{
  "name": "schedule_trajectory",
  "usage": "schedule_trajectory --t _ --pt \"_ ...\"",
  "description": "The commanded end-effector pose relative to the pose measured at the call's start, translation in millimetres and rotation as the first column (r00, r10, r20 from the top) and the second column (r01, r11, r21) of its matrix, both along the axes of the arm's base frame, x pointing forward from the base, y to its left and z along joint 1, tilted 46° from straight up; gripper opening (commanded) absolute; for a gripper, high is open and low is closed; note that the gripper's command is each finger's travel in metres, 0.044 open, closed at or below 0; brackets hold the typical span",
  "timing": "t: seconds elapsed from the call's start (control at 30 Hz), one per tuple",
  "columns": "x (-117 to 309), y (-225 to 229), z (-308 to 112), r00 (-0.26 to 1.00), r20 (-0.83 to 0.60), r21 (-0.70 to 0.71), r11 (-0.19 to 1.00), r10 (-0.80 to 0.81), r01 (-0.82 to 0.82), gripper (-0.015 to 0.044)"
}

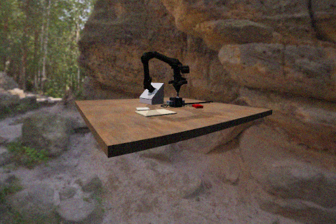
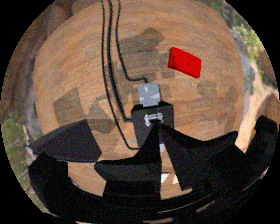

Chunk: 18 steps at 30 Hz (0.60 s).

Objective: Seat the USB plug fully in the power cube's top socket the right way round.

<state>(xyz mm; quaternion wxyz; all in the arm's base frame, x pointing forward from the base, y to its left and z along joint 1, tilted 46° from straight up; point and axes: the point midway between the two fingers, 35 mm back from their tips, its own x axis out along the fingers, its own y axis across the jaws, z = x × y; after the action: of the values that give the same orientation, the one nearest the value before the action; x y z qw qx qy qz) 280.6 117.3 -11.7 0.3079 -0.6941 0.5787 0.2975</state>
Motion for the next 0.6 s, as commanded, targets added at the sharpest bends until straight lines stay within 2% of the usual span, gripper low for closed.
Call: schedule_trajectory --t 0.0,0.57 --pt "0.0 -0.1 -0.8 1.000 -0.002 0.003 1.000 0.002 -0.002 0.0000" --pt "0.3 -1.5 -2.3 1.000 -0.002 0.003 1.000 0.002 -0.002 0.0000"
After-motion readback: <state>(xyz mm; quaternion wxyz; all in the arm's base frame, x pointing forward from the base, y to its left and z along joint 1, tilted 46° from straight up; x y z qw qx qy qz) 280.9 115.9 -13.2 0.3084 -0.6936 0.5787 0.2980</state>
